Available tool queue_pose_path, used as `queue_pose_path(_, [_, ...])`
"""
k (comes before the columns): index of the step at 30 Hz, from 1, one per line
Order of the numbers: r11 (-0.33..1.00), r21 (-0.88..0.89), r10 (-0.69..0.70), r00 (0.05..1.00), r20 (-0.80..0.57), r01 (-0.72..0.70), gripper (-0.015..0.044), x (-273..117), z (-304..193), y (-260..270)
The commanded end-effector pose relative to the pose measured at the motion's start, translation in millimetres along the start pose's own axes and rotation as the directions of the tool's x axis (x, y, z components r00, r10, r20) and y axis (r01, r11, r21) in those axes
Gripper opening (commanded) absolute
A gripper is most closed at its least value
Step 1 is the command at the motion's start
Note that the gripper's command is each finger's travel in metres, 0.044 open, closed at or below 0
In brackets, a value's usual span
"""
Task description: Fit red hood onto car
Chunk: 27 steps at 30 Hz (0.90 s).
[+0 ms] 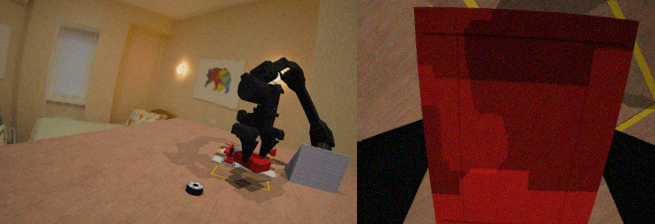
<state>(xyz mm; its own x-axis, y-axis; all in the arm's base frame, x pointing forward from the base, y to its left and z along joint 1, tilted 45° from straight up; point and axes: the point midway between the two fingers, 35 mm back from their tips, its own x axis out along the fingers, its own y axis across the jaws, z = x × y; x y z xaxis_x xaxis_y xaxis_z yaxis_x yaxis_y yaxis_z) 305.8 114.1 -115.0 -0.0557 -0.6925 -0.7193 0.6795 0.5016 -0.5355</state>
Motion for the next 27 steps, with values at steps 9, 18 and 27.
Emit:
queue_pose_path(9, [1.0,0.008,0.009,1.0,-0.003,-0.009,0.0,-33,0,1])
queue_pose_path(18, [0.997,-0.074,0.013,1.0,-0.007,-0.014,0.0,-32,30,-12])
queue_pose_path(27, [0.981,-0.192,0.023,1.0,-0.012,-0.025,0.0,-37,75,-37])
